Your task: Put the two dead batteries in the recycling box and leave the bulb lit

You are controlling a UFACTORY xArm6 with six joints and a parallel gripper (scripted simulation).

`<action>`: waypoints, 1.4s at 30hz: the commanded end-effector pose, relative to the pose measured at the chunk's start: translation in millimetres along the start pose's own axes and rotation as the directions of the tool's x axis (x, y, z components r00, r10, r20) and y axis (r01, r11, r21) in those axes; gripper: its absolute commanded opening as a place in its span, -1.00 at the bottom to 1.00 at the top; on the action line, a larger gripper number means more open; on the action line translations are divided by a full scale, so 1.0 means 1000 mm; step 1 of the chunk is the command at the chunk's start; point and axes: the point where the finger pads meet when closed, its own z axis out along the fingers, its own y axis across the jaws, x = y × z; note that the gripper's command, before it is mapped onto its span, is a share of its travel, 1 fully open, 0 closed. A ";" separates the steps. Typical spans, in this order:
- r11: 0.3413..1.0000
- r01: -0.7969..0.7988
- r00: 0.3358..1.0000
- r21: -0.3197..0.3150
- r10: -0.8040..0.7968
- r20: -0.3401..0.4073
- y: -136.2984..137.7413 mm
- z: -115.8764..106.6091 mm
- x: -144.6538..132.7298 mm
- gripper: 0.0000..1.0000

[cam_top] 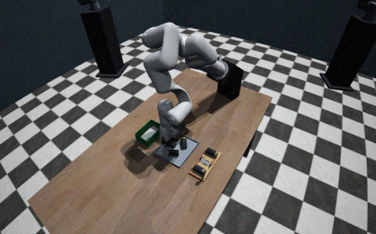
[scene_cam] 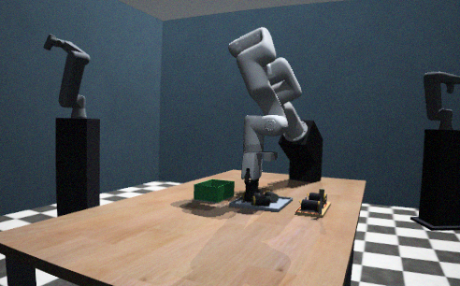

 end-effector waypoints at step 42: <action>1.000 0.000 1.000 -0.002 0.000 0.000 0.001 -0.061 0.000 -0.44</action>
